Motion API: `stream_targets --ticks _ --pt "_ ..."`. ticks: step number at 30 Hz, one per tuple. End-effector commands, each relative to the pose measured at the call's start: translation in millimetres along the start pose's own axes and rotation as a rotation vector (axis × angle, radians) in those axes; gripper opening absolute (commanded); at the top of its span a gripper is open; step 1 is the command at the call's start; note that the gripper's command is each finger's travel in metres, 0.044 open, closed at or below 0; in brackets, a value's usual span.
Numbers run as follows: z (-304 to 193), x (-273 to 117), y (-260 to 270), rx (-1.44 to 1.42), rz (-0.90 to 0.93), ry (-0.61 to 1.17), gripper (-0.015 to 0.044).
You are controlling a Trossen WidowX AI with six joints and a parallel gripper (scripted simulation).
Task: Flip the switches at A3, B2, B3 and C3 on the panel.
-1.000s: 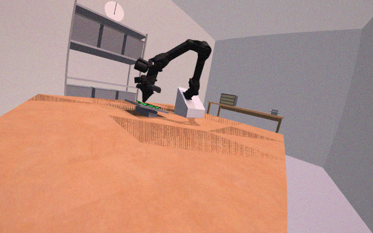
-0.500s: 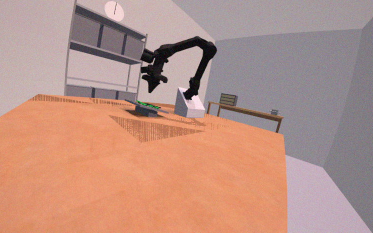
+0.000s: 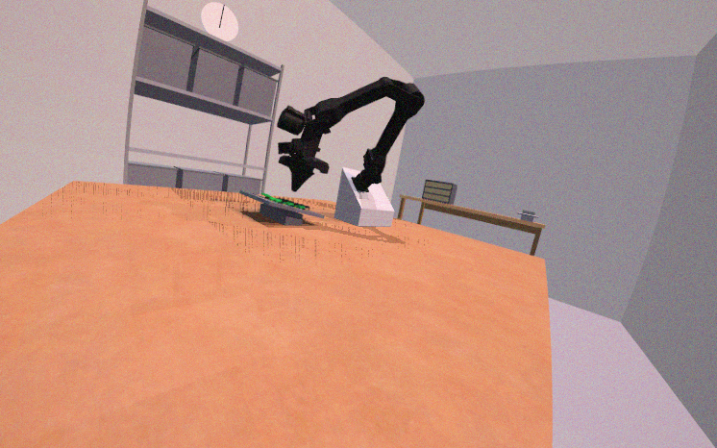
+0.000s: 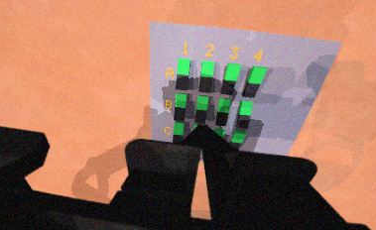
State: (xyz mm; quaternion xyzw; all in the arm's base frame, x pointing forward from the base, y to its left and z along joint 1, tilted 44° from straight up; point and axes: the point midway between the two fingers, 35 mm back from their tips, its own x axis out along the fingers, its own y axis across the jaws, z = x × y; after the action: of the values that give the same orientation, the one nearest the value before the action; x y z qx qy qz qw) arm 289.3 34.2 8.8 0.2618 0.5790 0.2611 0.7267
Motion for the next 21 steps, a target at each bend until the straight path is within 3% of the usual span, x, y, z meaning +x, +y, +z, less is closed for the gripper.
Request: stream_targets --ticks 1,21 --pt "-1 5 0 0.006 0.004 -0.007 0.0" --pt "-2 29 0 0.007 0.005 -0.008 0.0"
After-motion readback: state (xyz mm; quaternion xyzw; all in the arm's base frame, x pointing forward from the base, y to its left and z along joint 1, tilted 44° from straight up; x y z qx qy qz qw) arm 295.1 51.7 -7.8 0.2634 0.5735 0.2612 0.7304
